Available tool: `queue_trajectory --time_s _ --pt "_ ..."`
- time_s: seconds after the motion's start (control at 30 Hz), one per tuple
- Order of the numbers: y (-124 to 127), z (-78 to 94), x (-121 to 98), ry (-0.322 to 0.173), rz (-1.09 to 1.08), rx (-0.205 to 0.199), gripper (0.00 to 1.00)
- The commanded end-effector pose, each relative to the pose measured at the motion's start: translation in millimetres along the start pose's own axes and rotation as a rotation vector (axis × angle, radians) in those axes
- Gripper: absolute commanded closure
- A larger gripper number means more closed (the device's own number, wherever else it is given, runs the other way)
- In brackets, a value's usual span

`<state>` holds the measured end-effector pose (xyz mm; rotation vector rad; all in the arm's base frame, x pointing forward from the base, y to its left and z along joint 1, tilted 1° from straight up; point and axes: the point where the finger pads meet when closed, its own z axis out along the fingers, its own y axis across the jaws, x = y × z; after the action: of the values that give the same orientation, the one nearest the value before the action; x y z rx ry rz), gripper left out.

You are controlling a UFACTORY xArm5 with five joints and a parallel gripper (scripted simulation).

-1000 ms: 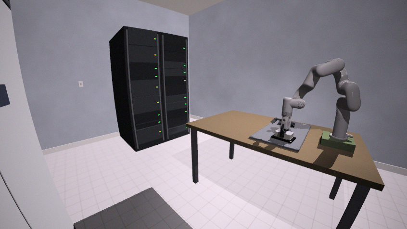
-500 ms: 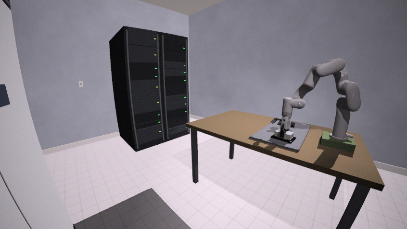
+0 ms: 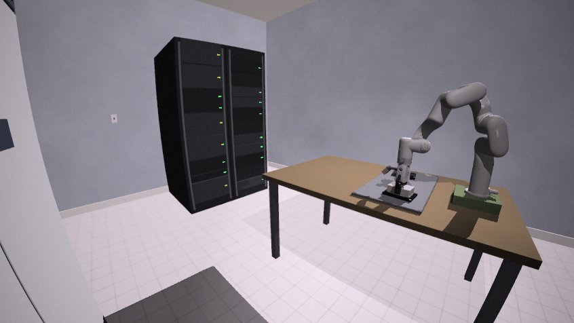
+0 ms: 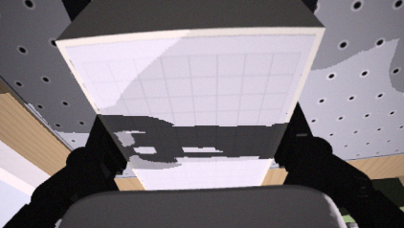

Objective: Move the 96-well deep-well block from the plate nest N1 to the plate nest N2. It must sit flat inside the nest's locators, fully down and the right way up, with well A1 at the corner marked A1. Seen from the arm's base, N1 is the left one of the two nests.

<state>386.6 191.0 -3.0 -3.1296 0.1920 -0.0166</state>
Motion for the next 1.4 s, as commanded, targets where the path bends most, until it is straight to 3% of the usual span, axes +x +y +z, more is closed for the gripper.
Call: queue_trajectory --time_s 0.0,0.67,1.37 --pt "-0.7 -1.1 1.2 0.003 0.000 0.002 1.00" --pt "-0.7 -1.1 1.2 0.003 0.000 0.002 1.00" --pt "-0.9 -13.8 1.1 0.003 0.000 0.002 1.00"
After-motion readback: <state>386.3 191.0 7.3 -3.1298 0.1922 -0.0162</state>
